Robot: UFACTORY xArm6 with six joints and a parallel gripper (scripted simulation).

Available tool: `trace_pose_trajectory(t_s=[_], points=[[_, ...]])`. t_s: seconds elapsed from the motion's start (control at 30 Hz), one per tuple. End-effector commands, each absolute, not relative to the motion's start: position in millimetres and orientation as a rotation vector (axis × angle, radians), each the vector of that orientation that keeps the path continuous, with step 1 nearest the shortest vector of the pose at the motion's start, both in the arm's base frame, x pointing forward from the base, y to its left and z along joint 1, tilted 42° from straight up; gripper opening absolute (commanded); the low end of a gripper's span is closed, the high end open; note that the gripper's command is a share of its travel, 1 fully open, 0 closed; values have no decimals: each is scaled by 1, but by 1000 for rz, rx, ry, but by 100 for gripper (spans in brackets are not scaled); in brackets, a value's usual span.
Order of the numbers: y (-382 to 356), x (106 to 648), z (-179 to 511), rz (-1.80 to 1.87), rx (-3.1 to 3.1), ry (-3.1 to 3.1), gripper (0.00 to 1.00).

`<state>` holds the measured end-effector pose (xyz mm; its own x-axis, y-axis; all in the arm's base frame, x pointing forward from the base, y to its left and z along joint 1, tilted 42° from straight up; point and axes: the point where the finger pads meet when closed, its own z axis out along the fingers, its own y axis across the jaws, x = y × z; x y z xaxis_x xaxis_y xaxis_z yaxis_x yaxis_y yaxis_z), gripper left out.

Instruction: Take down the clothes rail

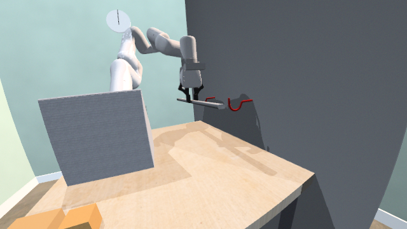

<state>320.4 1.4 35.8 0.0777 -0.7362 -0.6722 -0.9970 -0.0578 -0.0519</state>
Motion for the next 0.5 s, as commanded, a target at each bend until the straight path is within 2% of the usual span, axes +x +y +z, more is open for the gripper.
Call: trace_pose_trajectory(t_s=[0.0,0.47], points=[[5,322,31,659,-1849,1710,0],[19,322,16,659,-1849,1710,0]])
